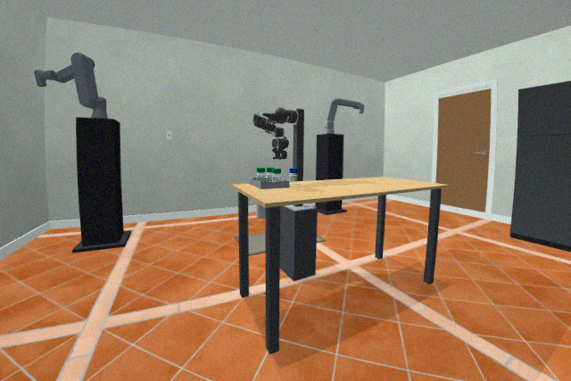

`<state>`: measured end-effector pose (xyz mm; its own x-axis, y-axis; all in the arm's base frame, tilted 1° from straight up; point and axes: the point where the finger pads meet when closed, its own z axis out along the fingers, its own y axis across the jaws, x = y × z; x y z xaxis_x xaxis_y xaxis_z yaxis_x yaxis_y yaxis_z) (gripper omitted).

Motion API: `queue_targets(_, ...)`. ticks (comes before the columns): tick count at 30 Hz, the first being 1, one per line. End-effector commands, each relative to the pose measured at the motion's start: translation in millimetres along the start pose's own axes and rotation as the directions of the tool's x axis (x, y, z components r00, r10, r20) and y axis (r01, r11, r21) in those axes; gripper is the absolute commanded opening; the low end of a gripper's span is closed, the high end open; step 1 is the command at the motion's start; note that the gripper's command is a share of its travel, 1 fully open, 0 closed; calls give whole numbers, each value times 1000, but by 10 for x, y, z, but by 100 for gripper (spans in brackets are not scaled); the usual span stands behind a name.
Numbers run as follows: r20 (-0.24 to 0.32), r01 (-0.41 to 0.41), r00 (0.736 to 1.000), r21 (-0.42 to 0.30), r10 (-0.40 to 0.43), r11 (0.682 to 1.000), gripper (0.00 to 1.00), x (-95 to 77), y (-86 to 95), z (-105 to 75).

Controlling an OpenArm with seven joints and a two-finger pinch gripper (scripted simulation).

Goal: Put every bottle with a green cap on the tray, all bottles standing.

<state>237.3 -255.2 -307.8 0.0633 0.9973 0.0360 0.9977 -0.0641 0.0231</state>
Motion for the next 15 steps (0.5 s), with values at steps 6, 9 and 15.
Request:
queue_targets(6,1,-2,1000,4,2,1000,52,1,-6,-21)
queue_targets(9,1,-2,1000,10,2,1000,52,5,-16,-67)
queue_targets(15,3,-4,1000,21,4,1000,52,14,-38,-160)
